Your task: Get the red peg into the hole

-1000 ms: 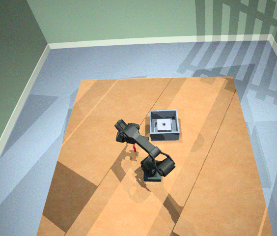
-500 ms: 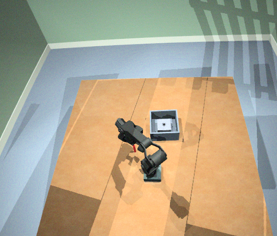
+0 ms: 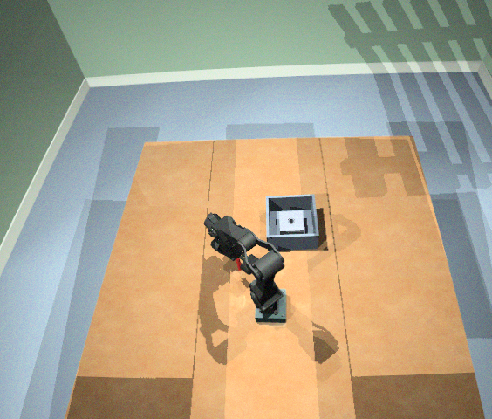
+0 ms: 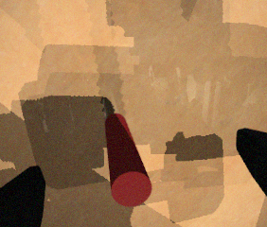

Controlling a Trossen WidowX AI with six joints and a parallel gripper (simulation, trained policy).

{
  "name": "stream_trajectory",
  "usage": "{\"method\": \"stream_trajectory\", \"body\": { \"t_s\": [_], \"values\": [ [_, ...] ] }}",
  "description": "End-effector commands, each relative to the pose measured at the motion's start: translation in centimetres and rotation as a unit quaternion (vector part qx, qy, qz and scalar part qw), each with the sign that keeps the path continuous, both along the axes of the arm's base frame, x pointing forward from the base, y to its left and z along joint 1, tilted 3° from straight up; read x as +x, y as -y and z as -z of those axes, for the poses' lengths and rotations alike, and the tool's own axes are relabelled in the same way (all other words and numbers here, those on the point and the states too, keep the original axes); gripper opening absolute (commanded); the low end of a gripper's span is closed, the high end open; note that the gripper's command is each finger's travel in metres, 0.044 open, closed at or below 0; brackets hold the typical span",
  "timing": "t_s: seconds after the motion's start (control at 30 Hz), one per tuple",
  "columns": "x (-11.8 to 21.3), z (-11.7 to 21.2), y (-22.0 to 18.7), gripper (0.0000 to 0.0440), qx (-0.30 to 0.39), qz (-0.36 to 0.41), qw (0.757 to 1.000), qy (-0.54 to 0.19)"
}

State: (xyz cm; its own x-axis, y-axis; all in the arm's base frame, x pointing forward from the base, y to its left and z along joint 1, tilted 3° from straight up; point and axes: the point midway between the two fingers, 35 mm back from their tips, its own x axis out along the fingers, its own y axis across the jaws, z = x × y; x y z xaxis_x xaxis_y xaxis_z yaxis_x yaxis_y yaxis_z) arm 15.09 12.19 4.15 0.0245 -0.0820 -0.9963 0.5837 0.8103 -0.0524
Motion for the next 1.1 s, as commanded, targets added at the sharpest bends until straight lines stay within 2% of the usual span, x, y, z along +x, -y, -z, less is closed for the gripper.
{"method": "stream_trajectory", "body": {
  "t_s": [0.0, 0.1, 0.17, 0.63, 0.7, 1.07],
  "values": [
    [0.2, 1.6, -0.1, 0.0440, -0.004, 0.006, 1.000, 0.001],
    [0.3, 2.6, -0.1, 0.0434, -0.007, 0.005, 1.000, 0.003],
    [0.4, 3.1, -0.1, 0.0406, -0.010, 0.004, 1.000, 0.001],
    [0.2, 5.6, 0.5, 0.0040, -0.045, 0.016, 0.998, -0.032],
    [0.2, 5.7, 0.6, 0.0000, -0.053, 0.017, 0.998, -0.037],
    [2.6, 2.1, 1.1, 0.0000, -0.079, 0.006, 0.997, 0.000]
  ]
}}
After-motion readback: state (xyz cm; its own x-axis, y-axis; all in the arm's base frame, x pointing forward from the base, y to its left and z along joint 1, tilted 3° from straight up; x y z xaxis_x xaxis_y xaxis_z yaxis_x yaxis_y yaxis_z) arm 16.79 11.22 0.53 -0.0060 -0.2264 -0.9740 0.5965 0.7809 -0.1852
